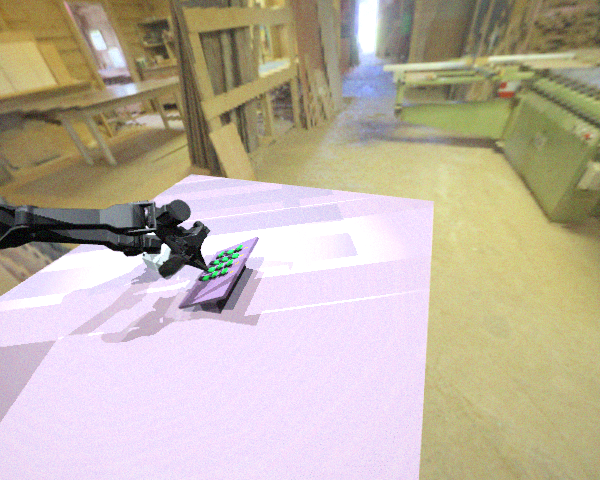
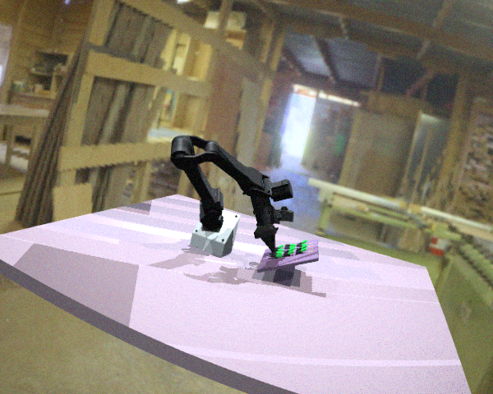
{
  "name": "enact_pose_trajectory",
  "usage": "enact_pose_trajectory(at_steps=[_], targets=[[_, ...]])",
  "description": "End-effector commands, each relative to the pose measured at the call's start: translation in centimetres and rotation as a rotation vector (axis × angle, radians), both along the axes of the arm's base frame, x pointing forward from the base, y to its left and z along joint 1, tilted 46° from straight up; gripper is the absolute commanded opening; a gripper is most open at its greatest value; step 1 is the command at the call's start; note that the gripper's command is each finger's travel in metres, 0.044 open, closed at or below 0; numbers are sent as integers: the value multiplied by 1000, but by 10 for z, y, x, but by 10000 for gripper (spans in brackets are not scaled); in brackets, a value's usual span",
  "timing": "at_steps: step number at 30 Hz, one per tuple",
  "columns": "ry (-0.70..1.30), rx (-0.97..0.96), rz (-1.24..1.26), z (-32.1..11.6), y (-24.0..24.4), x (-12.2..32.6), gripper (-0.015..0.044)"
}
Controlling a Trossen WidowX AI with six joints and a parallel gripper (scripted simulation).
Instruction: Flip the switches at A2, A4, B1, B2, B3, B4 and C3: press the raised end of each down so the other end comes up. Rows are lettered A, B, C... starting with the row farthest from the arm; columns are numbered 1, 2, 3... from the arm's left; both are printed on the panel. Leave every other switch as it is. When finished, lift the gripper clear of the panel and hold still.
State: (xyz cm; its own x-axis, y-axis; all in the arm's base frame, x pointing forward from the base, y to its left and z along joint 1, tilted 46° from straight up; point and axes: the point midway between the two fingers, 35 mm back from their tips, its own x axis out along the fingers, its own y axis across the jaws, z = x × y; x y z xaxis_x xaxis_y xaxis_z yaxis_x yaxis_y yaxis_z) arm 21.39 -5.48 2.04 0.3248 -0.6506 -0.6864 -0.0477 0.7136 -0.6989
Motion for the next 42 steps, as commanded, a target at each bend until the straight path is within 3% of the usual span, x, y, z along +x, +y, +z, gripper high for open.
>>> enact_pose_trajectory(at_steps=[1, 29, 37, 42], targets=[[5, 3, 4, -1, 0, 0, 0], [5, 3, 4, -4, -2, 1, 0], [26, 5, -14, 39, 40, -17, 0], [26, 4, -15, 41, 42, -16, 0]])
